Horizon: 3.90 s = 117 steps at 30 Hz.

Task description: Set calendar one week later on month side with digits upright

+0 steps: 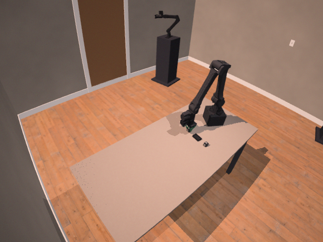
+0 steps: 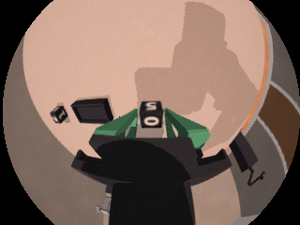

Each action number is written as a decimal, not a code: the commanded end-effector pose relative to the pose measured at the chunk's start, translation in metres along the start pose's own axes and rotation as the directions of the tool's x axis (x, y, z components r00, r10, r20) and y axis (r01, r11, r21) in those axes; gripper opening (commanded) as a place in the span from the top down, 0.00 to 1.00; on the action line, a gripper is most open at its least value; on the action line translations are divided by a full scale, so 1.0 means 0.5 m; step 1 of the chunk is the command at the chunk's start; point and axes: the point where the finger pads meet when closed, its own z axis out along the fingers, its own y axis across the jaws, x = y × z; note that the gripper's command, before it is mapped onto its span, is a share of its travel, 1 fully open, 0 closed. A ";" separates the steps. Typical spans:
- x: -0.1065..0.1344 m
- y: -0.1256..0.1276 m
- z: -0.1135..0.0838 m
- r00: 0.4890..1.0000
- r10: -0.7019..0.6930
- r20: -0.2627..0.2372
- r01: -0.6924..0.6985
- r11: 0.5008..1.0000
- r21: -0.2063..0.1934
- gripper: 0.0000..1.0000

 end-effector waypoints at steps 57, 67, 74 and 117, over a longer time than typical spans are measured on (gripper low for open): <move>-0.013 0.004 -0.008 1.000 0.001 0.026 -0.001 1.000 0.000 0.75; -0.013 0.004 -0.008 1.000 0.001 0.026 -0.001 1.000 0.000 0.75; -0.016 -0.001 -0.035 1.000 0.002 0.026 -0.002 1.000 0.000 0.75; -0.031 0.178 -0.240 1.000 0.011 0.026 -0.011 1.000 -0.002 0.75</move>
